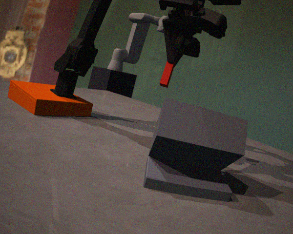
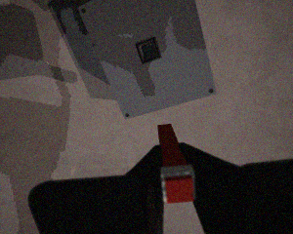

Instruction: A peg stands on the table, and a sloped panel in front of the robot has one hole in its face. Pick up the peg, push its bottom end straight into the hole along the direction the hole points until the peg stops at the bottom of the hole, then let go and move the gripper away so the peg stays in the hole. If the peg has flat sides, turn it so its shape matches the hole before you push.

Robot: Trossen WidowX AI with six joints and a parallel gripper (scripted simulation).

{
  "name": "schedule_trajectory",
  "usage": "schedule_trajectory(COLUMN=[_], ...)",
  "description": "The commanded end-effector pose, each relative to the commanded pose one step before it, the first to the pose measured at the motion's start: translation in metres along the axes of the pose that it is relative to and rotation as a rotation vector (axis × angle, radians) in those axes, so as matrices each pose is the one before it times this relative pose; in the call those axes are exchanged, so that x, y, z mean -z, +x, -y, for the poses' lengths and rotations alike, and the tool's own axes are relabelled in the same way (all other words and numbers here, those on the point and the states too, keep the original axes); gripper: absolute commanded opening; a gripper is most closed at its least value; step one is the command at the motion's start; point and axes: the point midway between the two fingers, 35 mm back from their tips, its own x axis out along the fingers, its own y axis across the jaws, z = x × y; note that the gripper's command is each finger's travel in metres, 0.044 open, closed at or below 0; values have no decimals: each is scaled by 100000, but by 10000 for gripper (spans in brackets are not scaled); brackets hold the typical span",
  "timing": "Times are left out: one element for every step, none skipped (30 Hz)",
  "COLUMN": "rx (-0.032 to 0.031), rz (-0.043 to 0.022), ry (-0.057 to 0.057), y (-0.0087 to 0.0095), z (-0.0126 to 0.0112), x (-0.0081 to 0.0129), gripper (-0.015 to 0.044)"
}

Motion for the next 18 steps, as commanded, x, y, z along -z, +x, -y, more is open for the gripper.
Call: schedule_trajectory(rx=[1979, 337, 337, 337, 337, 337, 337, 337, 337, 337, 337, 337, 337, 337, 337, 337, 337, 337], rz=[804, 209, 211, 212, 213, 214, 215, 217, 218, 219, 220, 221, 222, 223, 224, 226, 227, 228], ry=[-2732, -496, -495, -494, -492, -491, -489, -488, -486, -485, -484, -482, -481, -479, -478, -476, -475, -473], y=[-262, -82, -82, -83, -83, -84, -84, -84, -85, -85, -86, -86, -87, -87, -88, -88, -89, -89], z=[-122, -53, -53, -53, -52, -52, -52, -52, -52, -51, -51, -51, -51, -51, -50, -50, -50, -50], x=[-650, -122, -122, -122, -122, -123, -123, -123, -123, -124, -124, -124, -124, -124, -125, -125, -125, -125], gripper=[0, 0, 0, 0, 0, 0, 0, 0, 0, 0, 0, 0, 0, 0, 0, 0, 0, 0])
